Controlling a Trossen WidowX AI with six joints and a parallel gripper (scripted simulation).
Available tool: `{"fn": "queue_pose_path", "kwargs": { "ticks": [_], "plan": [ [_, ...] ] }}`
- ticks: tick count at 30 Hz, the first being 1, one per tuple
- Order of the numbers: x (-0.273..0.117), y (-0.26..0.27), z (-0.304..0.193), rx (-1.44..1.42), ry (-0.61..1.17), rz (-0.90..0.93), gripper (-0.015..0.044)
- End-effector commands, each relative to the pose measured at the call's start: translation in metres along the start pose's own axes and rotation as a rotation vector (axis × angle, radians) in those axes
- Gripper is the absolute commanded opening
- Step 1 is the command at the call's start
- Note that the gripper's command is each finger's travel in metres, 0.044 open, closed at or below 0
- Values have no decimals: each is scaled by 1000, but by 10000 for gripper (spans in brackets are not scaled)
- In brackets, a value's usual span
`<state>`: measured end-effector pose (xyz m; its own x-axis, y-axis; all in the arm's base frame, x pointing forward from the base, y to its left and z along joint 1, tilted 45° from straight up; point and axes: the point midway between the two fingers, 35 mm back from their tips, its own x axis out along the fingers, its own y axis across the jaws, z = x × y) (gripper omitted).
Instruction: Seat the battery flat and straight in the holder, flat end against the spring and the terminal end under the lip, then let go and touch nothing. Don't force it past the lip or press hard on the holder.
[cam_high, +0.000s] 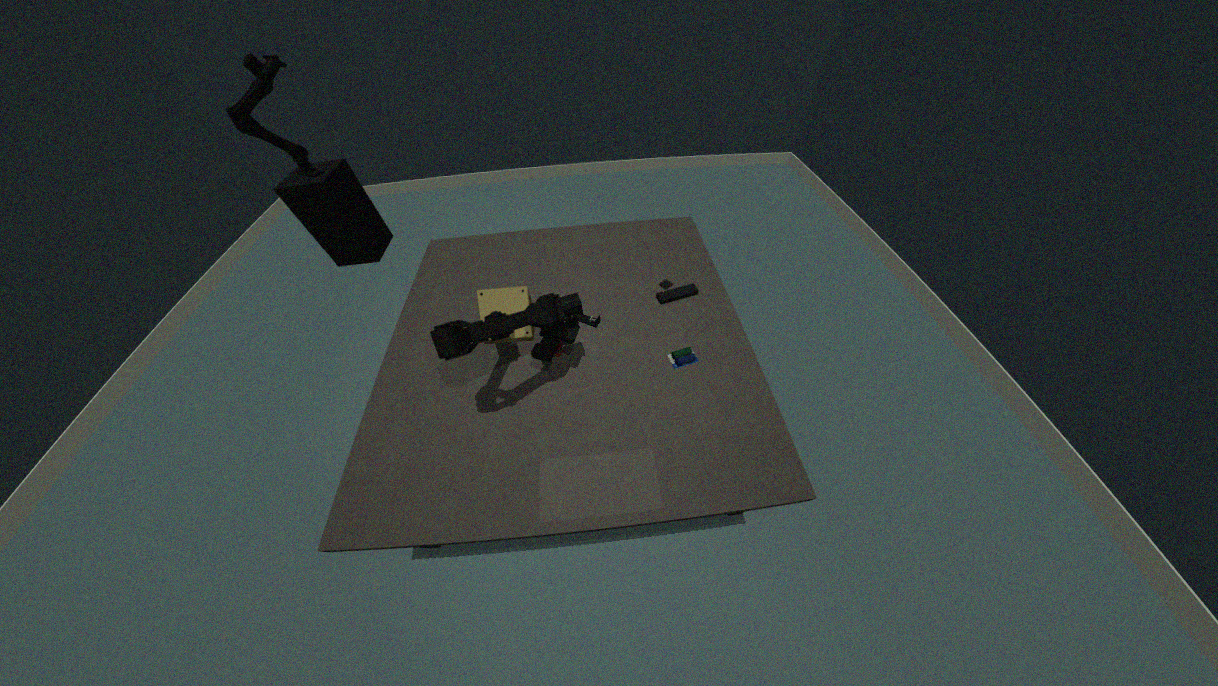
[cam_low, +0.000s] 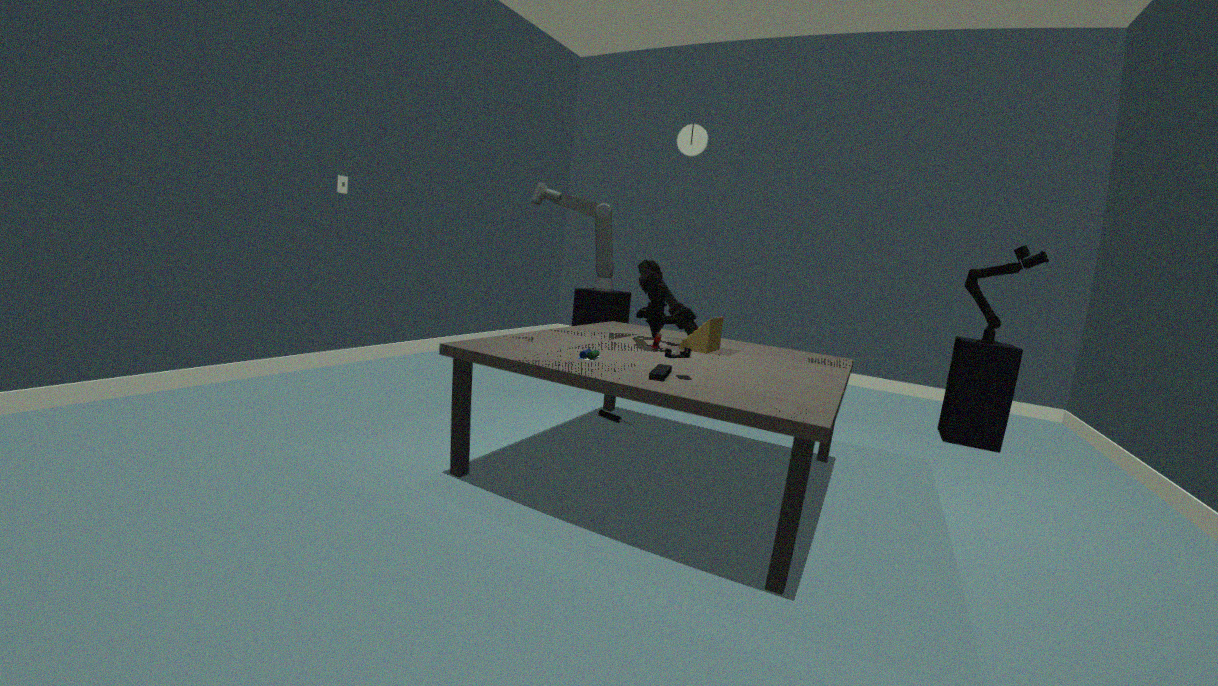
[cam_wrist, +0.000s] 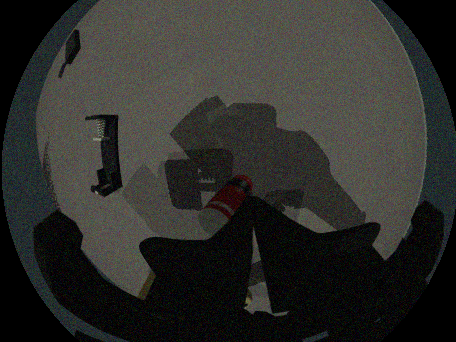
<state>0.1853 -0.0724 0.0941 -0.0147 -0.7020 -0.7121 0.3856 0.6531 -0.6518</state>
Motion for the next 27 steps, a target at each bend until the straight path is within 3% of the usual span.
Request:
{"fn": "queue_pose_path", "kwargs": {
  "ticks": [1, 15, 27],
  "plan": [
    [0, 9, 0, 1, 2, 3, 0],
    [-1, 23, -2, 0, -1, -1, 0],
    [-79, 31, -3, 0, 3, 2, 0]
  ]
}}
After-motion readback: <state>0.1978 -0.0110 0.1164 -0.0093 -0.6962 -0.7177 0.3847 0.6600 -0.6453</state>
